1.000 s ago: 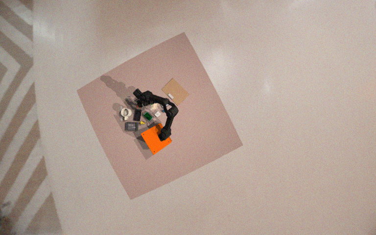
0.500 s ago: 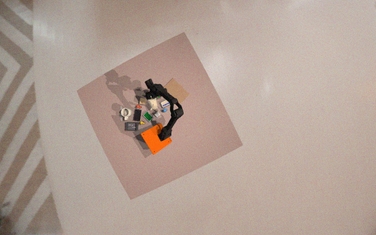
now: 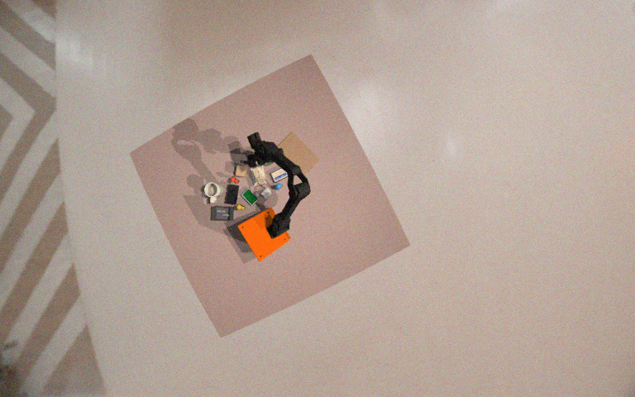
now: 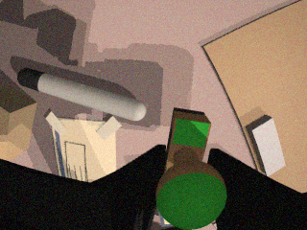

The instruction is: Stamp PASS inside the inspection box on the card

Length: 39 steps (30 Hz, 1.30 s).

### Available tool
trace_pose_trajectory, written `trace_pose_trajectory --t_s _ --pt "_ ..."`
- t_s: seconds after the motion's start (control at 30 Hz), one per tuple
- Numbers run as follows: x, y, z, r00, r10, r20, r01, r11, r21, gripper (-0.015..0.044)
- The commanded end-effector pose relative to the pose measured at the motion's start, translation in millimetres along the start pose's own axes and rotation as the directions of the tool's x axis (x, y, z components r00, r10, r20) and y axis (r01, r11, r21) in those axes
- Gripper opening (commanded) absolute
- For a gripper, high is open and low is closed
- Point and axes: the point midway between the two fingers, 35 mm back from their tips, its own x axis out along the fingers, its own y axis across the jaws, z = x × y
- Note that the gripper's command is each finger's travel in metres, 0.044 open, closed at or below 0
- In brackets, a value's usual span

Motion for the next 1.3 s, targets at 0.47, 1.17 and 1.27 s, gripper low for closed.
trace_pose_trajectory --t_s 0.47,1.17,1.27 --pt "33 2 -3 1.000 0.000 -0.010 0.000 1.000 -0.011 0.0000" --pt "56 1 -5 1.000 -0.003 -0.009 0.003 1.000 -0.011 0.0000" --pt "53 0 -3 1.000 -0.005 -0.003 0.005 1.000 -0.002 0.0079"
